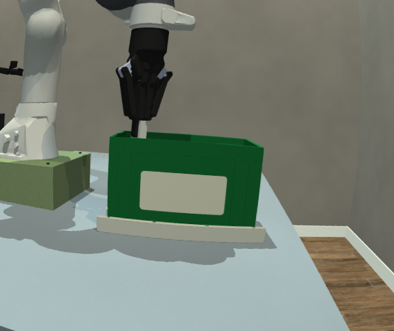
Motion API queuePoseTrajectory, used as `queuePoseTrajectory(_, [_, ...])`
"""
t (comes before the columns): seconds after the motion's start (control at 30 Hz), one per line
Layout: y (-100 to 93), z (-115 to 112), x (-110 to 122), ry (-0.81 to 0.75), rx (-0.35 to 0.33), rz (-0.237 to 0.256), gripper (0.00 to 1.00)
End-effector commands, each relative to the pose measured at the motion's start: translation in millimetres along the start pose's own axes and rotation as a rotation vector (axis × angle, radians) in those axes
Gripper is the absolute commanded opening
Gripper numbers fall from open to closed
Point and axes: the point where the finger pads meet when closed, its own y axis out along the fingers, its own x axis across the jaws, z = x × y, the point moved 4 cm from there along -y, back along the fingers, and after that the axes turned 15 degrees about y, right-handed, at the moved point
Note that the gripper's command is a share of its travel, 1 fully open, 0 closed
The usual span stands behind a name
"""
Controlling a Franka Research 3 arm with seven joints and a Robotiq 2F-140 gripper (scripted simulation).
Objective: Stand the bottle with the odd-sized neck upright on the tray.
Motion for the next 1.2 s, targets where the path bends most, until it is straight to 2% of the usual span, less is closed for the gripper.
queuePoseTrajectory(0.0, [0.7, -0.2, 0.0, -0.011, 0.001, -0.001, 0.10])
queuePoseTrajectory(0.17, [0.7, -0.2, 0.0, -0.011, 0.001, -0.001, 0.10])
queuePoseTrajectory(0.2, [0.7, -0.2, 0.0, -0.011, 0.001, -0.001, 0.44])
queuePoseTrajectory(1.17, [0.7, -0.2, 0.0, -0.011, 0.001, -0.001, 0.44])
